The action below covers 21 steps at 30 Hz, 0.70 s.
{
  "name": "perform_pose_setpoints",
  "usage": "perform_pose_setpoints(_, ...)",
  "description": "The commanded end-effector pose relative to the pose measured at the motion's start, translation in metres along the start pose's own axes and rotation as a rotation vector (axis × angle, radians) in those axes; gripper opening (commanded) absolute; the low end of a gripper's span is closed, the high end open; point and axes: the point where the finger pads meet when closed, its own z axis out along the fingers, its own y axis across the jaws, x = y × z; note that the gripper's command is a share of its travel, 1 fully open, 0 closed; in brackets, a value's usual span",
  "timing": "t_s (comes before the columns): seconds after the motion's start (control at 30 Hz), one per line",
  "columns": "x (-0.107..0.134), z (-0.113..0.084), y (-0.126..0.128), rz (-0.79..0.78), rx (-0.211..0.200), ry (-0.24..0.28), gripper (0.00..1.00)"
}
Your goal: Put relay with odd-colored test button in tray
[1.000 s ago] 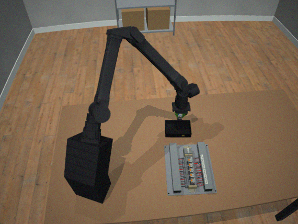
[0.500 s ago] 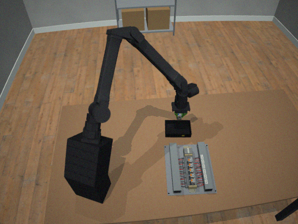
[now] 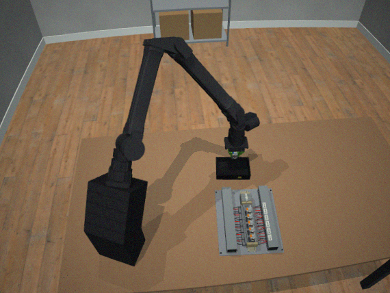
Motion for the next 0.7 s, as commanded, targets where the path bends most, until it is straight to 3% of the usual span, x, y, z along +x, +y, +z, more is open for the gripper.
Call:
perform_pose_setpoints(0.0, -0.014, 0.007, -0.014, -0.006, 0.025, -0.020, 0.00)
perform_pose_setpoints(0.67, -0.013, 0.051, -0.012, -0.004, 0.022, -0.019, 0.00)
